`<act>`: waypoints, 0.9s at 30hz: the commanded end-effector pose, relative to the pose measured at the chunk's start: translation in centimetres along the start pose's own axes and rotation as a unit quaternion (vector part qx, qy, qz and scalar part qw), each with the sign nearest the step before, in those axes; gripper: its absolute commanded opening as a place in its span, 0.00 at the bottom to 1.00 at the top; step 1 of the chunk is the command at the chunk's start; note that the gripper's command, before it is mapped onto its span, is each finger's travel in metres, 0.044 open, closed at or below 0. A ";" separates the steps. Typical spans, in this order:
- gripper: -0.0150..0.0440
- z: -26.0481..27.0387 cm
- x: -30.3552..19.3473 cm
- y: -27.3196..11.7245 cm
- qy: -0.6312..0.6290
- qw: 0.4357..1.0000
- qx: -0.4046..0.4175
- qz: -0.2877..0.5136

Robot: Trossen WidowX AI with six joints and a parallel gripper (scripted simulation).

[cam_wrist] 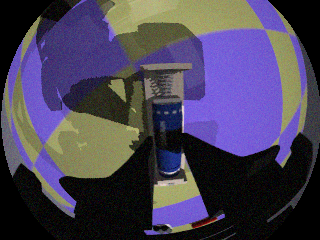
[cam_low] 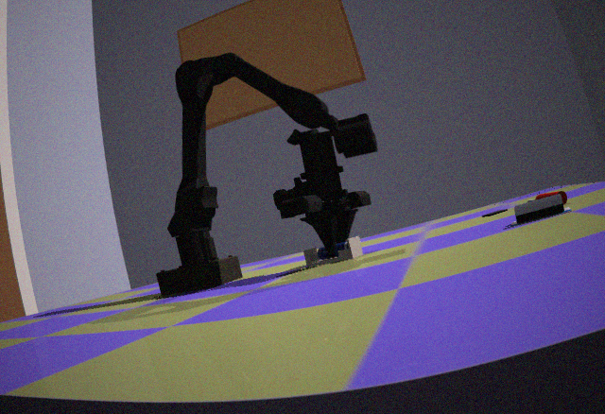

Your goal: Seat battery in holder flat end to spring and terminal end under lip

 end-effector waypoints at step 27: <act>0.82 0.2 0.1 -5.7 0.000 1.000 0.000 -0.002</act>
Point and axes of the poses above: the point midway between the two fingers, 35 mm back from their tips, its own y axis out along the fingers, its own z axis across the jaws, x = y × z, the point moved 6 cm from there along -y, back along the fingers, and after that the axes turned 13 degrees about -y, right-handed, at the moved point
